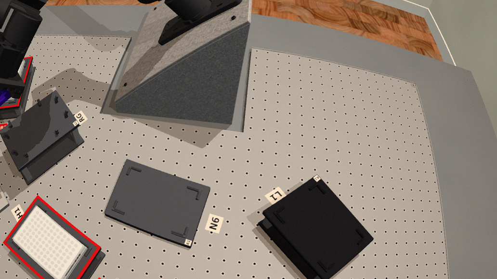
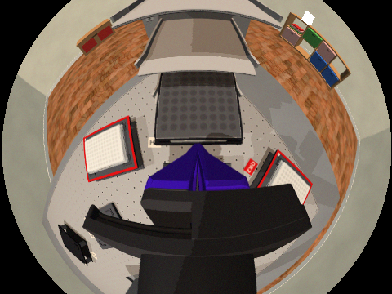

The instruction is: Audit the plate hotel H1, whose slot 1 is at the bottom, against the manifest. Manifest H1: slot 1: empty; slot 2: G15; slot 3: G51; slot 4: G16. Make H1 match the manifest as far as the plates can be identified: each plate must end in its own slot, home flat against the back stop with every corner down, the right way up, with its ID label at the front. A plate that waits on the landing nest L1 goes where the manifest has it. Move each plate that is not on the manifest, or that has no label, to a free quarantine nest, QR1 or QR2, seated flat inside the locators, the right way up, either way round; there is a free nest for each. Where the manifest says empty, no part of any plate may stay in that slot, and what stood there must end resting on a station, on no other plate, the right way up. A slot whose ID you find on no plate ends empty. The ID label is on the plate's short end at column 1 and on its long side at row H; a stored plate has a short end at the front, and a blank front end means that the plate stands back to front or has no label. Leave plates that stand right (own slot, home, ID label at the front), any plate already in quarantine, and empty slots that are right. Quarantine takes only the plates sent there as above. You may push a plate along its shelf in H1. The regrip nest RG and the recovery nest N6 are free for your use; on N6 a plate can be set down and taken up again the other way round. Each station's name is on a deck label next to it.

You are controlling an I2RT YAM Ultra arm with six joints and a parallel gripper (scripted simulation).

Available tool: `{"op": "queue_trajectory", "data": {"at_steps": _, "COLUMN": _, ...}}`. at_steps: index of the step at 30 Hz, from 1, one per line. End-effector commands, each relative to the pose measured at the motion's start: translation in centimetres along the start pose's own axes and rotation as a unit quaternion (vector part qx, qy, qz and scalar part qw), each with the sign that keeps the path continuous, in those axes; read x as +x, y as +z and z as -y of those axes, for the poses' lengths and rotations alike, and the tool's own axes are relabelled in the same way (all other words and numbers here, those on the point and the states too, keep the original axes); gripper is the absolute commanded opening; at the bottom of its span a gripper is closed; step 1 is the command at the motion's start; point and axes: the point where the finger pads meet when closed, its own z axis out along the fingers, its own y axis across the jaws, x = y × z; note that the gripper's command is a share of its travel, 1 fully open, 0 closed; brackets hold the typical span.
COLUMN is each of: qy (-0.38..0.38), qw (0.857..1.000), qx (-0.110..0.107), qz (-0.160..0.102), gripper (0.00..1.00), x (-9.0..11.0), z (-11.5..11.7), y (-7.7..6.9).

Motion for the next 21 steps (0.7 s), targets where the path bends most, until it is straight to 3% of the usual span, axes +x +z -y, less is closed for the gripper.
{"op": "queue_trajectory", "data": {"at_steps": 1, "qy": 0.002, "qw": 1.000, "qx": -0.001, "qz": 0.008, "gripper": 0.00, "x": -0.66, "z": 0.11, "y": -0.01}}
{"op": "queue_trajectory", "data": {"at_steps": 21, "qy": 0.002, "qw": 1.000, "qx": -0.001, "qz": 0.008, "gripper": 0.00, "x": -1.52, "z": 0.11, "y": 0.82}}
